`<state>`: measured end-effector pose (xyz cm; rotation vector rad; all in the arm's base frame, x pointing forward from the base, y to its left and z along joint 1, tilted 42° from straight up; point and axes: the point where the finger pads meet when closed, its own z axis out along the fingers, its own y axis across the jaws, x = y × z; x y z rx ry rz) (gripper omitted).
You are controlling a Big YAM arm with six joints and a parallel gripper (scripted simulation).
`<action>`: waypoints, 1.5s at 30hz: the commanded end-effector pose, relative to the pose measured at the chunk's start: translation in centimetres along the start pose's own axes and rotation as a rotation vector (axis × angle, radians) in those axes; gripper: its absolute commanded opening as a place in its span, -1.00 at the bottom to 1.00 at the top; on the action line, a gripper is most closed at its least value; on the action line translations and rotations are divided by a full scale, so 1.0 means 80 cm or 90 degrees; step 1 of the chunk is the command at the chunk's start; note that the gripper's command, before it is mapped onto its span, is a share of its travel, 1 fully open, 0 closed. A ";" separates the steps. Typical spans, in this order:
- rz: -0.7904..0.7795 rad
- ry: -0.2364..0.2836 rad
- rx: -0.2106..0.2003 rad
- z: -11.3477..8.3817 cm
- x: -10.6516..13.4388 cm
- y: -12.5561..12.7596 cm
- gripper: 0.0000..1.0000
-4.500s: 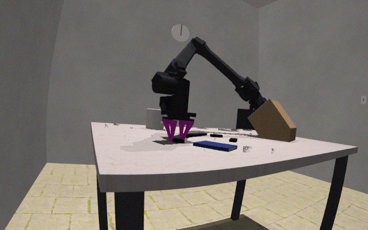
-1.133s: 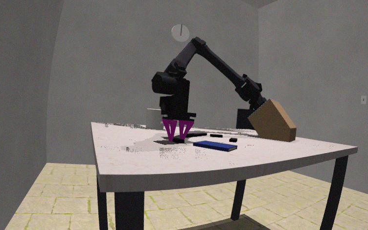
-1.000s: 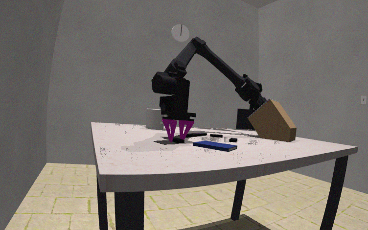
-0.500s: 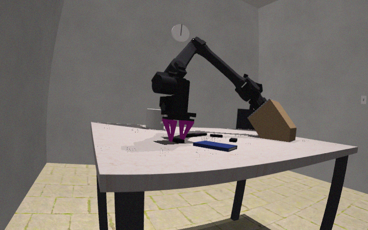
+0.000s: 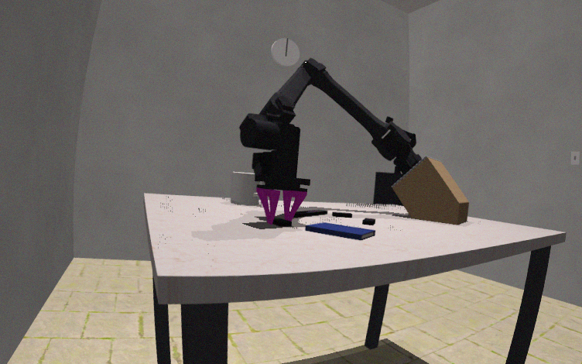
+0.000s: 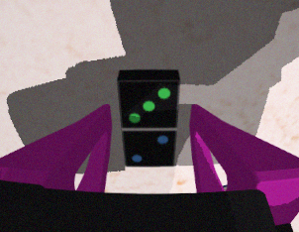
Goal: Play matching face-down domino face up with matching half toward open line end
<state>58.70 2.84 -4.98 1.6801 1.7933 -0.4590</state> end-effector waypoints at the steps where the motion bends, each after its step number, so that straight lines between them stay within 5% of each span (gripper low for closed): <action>1: -0.018 0.003 -0.004 -0.009 0.015 -0.005 -0.12; 45: -0.013 0.003 -0.005 -0.009 0.011 -0.002 -0.12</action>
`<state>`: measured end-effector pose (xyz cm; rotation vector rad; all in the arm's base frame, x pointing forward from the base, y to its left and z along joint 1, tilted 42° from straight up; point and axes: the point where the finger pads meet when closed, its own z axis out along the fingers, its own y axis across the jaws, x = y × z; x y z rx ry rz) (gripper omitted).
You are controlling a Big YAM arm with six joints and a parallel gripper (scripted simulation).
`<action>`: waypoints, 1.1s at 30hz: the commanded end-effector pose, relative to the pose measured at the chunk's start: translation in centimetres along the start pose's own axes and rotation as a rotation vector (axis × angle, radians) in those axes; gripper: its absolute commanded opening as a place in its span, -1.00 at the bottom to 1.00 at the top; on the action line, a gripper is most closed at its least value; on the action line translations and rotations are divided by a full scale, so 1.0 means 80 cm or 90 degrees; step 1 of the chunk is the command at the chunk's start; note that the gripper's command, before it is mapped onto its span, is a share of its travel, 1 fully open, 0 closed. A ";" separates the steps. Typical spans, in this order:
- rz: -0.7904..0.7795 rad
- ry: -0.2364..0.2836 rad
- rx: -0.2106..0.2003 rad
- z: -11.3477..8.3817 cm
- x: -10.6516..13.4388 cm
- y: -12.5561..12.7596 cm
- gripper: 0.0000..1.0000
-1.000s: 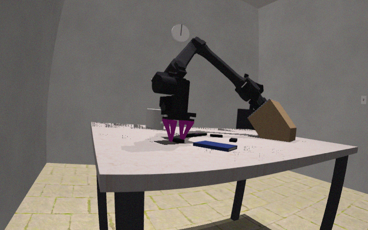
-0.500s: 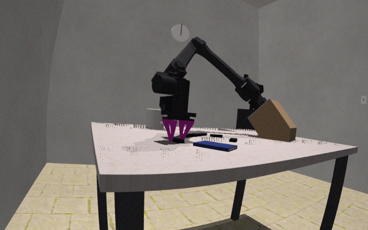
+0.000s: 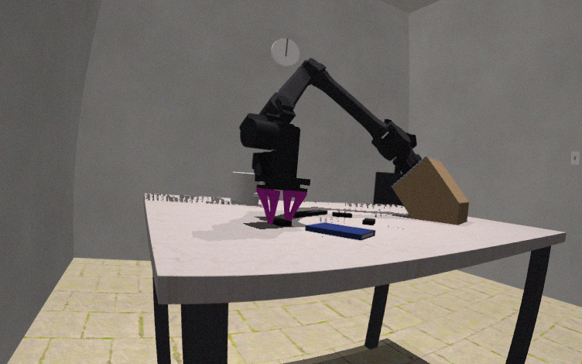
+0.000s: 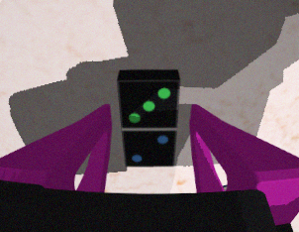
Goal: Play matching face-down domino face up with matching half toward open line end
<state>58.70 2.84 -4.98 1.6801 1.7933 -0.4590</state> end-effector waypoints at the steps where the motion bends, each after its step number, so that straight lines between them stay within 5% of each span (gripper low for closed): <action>1: -0.015 0.003 -0.005 -0.010 0.013 -0.003 -0.12; 28: -0.022 0.003 -0.004 -0.013 0.019 -0.006 -0.12; 29: -0.002 0.003 -0.006 -0.007 0.003 0.003 -0.55; 33: -0.011 0.003 -0.005 -0.009 0.010 -0.001 -0.55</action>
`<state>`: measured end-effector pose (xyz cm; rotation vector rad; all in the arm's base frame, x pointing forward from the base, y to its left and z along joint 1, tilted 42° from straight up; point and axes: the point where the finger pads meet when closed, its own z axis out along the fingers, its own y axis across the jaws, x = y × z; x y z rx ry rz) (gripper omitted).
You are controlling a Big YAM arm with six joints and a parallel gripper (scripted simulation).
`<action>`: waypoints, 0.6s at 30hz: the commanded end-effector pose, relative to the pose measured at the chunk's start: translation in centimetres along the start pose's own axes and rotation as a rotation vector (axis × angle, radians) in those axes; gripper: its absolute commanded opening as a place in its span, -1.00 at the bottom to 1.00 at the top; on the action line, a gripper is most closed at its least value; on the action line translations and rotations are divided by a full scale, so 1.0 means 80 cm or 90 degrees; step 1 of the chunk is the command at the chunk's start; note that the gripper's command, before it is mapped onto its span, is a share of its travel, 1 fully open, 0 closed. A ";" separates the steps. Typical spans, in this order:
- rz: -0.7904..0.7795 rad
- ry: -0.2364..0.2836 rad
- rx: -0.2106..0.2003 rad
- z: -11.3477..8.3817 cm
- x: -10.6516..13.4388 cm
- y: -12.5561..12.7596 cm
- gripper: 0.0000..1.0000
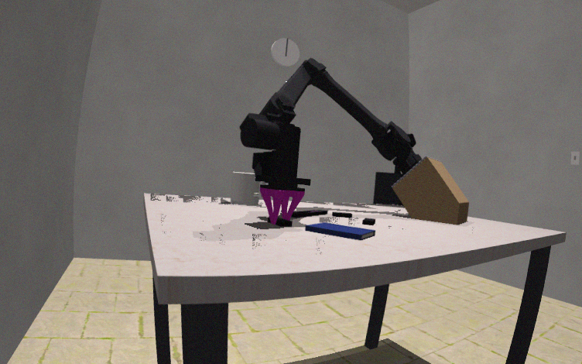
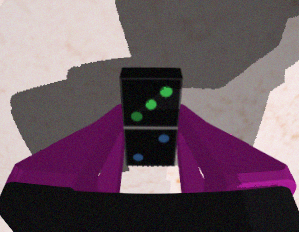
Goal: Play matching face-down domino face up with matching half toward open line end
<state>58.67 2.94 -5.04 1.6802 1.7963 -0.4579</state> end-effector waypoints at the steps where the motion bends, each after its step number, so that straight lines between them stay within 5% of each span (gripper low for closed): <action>1: -0.012 0.002 -0.005 -0.010 0.010 -0.002 -0.55; 18: -0.012 0.002 -0.005 -0.010 0.010 -0.001 -0.55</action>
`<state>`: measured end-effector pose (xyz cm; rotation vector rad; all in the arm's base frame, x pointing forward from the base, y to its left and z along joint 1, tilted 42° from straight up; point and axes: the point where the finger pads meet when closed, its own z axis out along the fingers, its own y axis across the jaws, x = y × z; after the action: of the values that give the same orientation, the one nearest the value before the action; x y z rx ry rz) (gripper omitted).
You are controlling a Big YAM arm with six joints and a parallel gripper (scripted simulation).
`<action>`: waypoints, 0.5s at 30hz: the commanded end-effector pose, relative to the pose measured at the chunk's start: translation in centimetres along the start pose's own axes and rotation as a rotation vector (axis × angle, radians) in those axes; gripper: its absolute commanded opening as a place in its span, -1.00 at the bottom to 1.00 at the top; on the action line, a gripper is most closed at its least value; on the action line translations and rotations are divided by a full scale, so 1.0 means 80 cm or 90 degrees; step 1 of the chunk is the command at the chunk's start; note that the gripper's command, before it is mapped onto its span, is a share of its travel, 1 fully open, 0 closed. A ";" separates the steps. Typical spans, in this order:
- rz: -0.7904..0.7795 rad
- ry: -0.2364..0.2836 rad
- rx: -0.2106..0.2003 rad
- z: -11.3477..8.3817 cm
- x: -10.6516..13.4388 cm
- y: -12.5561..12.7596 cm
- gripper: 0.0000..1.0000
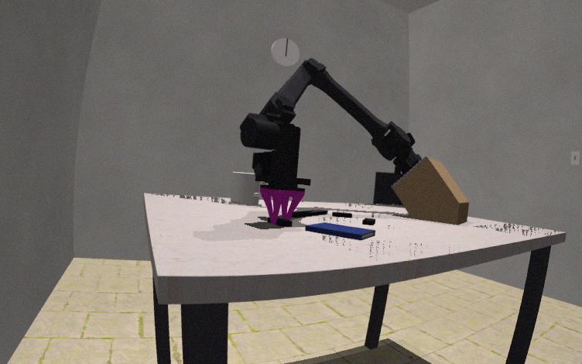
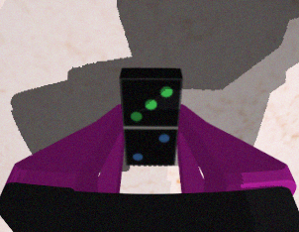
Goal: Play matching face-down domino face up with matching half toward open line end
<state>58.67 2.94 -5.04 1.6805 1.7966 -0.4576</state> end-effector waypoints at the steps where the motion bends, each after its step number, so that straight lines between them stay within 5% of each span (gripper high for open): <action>1: -0.014 0.002 -0.005 -0.010 0.012 -0.002 -0.55; 15: -0.008 0.001 -0.006 -0.009 0.007 0.000 -0.55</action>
<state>58.67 2.94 -5.04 1.6805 1.7966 -0.4576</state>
